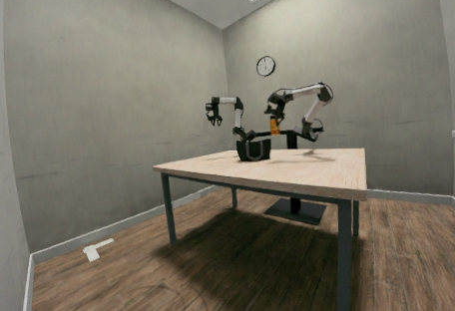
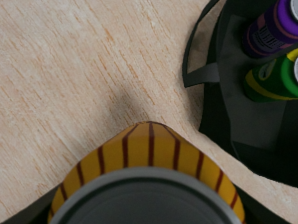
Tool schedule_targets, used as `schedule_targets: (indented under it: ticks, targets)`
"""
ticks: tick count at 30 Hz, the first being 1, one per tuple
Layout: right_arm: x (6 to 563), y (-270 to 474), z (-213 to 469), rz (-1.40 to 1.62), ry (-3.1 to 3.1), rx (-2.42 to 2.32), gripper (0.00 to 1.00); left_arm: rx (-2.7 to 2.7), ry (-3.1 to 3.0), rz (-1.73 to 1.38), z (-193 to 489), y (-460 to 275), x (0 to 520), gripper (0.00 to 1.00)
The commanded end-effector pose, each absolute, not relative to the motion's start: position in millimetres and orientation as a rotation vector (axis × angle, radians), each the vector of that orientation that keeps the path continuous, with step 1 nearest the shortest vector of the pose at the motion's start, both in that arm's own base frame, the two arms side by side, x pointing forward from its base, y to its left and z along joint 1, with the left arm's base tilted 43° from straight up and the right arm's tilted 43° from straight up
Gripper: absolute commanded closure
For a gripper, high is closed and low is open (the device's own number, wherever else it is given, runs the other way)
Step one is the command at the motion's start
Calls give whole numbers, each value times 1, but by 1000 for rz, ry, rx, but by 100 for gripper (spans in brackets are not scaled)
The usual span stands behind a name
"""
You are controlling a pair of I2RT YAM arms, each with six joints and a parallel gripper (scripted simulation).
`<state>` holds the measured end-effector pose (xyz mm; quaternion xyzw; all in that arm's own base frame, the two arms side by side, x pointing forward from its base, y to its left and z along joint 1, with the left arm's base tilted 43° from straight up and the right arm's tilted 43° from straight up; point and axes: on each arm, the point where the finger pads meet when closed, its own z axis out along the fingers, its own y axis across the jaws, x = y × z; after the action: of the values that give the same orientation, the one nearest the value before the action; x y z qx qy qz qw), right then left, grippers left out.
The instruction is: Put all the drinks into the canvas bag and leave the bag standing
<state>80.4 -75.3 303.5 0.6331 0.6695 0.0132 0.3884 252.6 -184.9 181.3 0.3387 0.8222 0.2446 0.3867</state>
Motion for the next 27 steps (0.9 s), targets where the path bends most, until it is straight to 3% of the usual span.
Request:
schedule_targets:
  ticks: [1, 27]
  targets:
    - [75, -73, 312, 42, 1668, 1589, 14, 815, 2057, 531, 188, -215, 251, 30]
    - [75, -73, 312, 42, 1668, 1589, 14, 807, 2051, 526, 149, -271, 236, 30]
